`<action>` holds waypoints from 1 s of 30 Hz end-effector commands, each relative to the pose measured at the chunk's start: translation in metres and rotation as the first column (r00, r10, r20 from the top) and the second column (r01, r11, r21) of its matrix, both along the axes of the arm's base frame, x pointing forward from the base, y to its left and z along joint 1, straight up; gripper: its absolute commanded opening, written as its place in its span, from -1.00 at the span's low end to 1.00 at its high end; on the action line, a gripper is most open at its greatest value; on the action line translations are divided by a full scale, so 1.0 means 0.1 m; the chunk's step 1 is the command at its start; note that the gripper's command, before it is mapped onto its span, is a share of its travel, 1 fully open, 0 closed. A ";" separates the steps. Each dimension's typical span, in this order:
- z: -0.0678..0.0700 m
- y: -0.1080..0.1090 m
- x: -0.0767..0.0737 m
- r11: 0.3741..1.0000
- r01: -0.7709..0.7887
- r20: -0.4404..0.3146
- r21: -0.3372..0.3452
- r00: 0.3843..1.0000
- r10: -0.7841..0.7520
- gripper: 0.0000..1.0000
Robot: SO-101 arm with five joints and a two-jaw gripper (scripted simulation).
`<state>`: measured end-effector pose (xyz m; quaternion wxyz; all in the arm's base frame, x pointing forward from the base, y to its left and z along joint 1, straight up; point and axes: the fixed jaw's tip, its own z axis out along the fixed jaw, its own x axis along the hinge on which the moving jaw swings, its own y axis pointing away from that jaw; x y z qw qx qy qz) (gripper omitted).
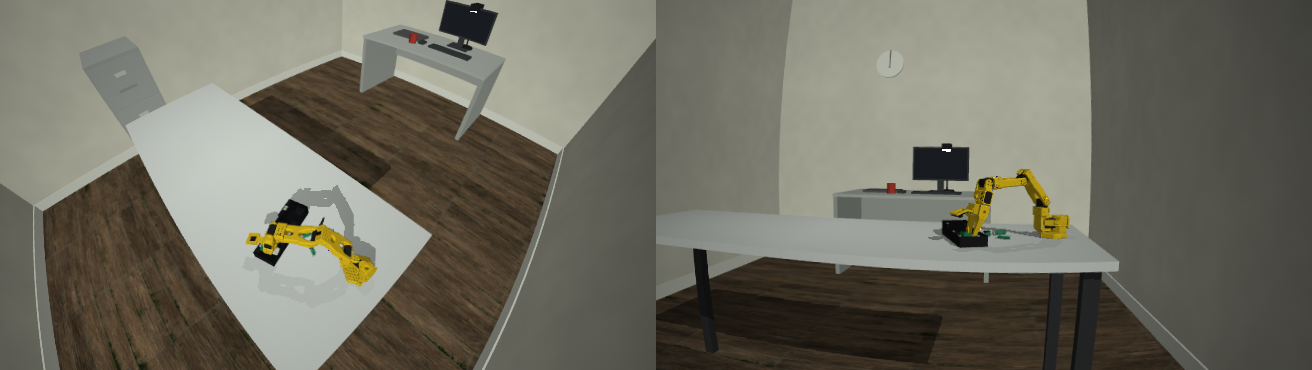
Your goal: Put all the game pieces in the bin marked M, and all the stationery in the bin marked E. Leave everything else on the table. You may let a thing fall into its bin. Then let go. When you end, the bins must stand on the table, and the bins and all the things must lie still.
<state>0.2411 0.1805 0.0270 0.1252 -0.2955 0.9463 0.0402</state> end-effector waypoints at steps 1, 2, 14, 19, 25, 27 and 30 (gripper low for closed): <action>0.20 0.07 0.05 0.999 0.000 0.066 0.053 0.998 -0.004 -0.75; 0.20 0.07 0.05 0.999 0.000 0.066 0.053 0.998 -0.004 -0.73; 0.20 0.07 0.05 0.999 0.000 0.066 0.053 0.998 -0.004 -0.56; 0.21 0.07 0.05 0.999 0.000 0.066 0.053 0.998 -0.004 -0.56; 0.26 0.06 0.04 0.999 0.000 0.066 0.053 0.998 -0.004 -0.56; 0.31 0.06 0.03 0.999 0.000 0.066 0.053 0.998 -0.004 -0.56; 0.33 0.06 0.03 0.999 0.000 0.066 0.053 0.998 -0.004 -0.56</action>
